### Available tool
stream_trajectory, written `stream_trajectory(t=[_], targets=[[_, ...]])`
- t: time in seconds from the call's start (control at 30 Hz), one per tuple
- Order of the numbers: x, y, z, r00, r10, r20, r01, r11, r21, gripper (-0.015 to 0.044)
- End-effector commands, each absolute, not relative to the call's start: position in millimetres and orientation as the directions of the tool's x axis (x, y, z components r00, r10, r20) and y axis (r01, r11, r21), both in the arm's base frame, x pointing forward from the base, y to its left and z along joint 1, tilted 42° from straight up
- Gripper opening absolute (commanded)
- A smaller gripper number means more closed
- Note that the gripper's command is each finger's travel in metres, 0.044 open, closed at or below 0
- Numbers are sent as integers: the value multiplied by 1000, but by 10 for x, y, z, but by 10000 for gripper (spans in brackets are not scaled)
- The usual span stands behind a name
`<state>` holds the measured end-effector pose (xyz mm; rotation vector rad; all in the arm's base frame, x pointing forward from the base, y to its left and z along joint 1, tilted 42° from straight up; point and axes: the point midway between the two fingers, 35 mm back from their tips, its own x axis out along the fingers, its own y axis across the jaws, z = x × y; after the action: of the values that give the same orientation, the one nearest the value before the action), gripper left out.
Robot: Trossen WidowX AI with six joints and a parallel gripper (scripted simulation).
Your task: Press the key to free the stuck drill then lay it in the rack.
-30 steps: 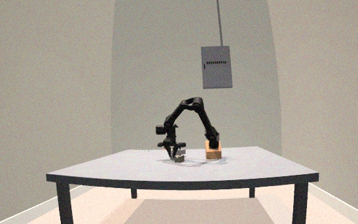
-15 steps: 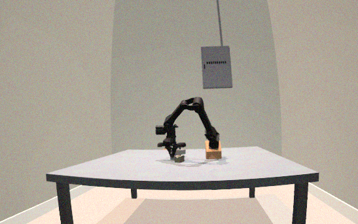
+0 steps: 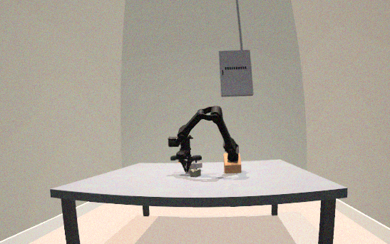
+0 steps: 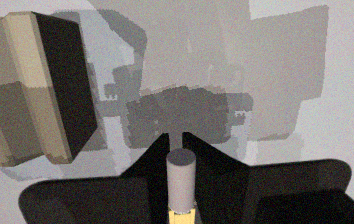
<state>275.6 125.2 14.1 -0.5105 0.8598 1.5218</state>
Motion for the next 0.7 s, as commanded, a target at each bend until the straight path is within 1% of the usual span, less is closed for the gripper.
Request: stream_trajectory(t=[0.0, 0.47, 0.67], targets=[[2789, 1298, 212, -142, 649, -748, -976, 32, 214, 0], [2835, 1439, 368, -142, 649, -747, -976, 32, 214, 0], [2805, 1411, 305, -151, 646, -749, -975, 29, 222, 157]])
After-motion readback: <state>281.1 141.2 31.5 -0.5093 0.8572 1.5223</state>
